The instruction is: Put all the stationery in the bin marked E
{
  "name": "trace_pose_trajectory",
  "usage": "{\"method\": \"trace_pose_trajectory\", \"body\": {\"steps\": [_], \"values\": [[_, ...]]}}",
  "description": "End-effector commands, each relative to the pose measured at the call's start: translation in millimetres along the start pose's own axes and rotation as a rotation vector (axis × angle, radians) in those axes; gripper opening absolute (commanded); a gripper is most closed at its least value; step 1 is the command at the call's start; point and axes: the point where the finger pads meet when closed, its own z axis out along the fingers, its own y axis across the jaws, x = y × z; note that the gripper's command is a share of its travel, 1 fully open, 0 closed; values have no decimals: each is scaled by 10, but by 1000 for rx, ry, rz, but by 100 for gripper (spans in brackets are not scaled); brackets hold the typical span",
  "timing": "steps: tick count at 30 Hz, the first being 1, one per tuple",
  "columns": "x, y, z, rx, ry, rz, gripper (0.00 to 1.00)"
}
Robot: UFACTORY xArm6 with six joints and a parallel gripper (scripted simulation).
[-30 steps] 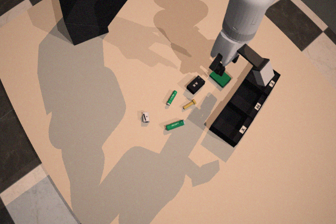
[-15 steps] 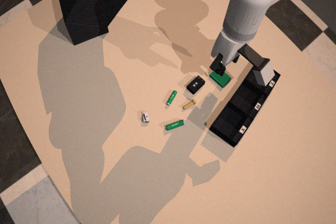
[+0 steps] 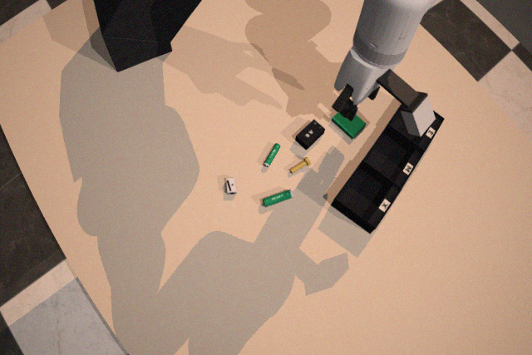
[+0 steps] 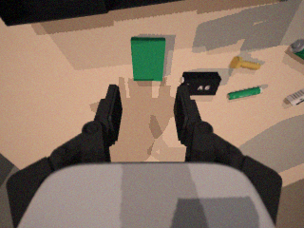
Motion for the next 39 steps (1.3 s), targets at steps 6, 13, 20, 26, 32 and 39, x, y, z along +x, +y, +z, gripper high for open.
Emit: {"method": "trace_pose_trajectory", "body": {"steps": [6, 13, 20, 26, 32, 39], "values": [[9, 0, 194, -1, 2, 0, 56], [13, 1, 393, 0, 2, 0, 56], [15, 2, 573, 0, 2, 0, 56], [16, 1, 627, 0, 2, 0, 56], [14, 1, 680, 0, 2, 0, 56], [11, 1, 694, 0, 2, 0, 56]]}}
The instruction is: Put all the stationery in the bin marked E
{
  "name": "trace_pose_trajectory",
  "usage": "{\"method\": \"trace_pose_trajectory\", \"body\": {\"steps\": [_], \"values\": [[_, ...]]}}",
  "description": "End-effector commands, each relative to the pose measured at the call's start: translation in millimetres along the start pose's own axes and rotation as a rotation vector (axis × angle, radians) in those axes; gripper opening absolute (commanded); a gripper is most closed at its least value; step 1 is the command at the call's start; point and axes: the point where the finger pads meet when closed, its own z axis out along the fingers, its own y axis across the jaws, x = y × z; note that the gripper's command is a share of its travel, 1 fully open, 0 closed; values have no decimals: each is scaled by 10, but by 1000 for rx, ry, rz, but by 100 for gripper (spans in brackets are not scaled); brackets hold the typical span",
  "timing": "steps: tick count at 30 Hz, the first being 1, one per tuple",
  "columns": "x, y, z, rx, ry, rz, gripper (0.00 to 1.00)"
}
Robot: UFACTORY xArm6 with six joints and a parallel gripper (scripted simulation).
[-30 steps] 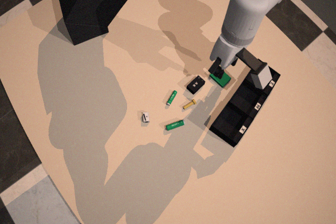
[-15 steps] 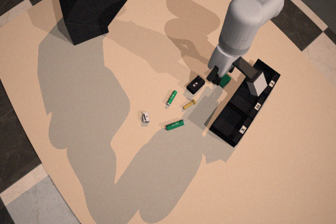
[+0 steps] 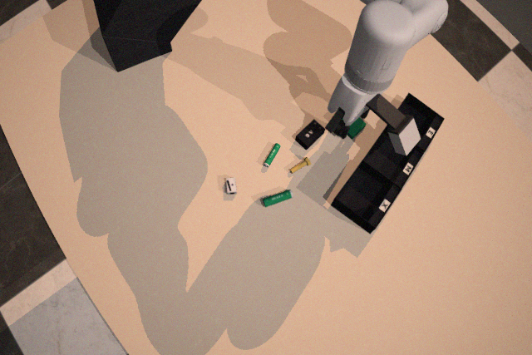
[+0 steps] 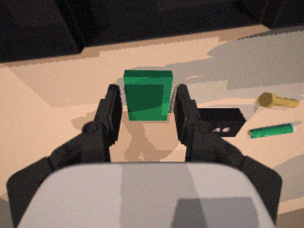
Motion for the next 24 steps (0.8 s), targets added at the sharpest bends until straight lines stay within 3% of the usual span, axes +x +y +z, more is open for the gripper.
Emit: {"method": "trace_pose_trajectory", "body": {"steps": [1, 7, 8, 24], "values": [[10, 0, -4, 0, 2, 0, 56], [9, 0, -4, 0, 2, 0, 56], [9, 0, -4, 0, 2, 0, 0], [10, 0, -4, -1, 3, 0, 0]]}}
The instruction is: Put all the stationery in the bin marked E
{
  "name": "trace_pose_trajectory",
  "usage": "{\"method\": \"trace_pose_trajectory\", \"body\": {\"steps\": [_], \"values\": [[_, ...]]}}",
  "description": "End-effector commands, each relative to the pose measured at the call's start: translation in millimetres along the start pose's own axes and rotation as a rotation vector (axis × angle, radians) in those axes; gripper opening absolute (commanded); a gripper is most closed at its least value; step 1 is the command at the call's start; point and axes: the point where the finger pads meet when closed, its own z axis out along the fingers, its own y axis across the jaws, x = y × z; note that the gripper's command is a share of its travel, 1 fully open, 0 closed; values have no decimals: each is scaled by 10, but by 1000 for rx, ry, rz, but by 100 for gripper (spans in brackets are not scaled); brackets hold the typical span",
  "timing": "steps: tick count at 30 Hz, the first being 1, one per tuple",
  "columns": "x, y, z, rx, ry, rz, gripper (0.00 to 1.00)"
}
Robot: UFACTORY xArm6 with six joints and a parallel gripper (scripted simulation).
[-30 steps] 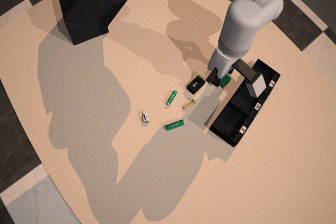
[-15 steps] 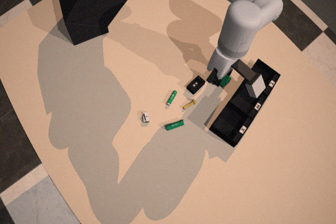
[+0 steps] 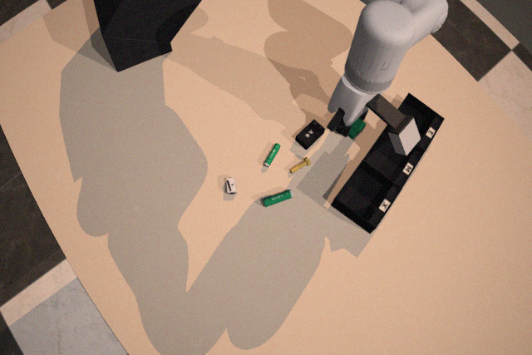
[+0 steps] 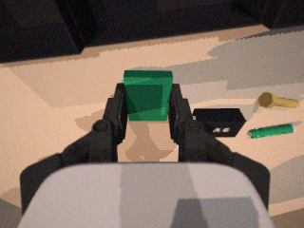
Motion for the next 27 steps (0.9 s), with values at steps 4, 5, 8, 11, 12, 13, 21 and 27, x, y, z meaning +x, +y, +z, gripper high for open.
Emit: {"method": "trace_pose_trajectory", "body": {"steps": [4, 5, 8, 11, 12, 13, 21, 27], "values": [[9, 0, -6, 0, 2, 0, 0], [9, 0, -6, 0, 2, 0, 0], [9, 0, -6, 0, 2, 0, 0], [9, 0, -6, 0, 2, 0, 0], [9, 0, -6, 0, 2, 0, 0], [9, 0, -6, 0, 2, 0, 0], [9, 0, -205, 0, 2, 0, 0], [9, 0, -405, 0, 2, 0, 0]]}}
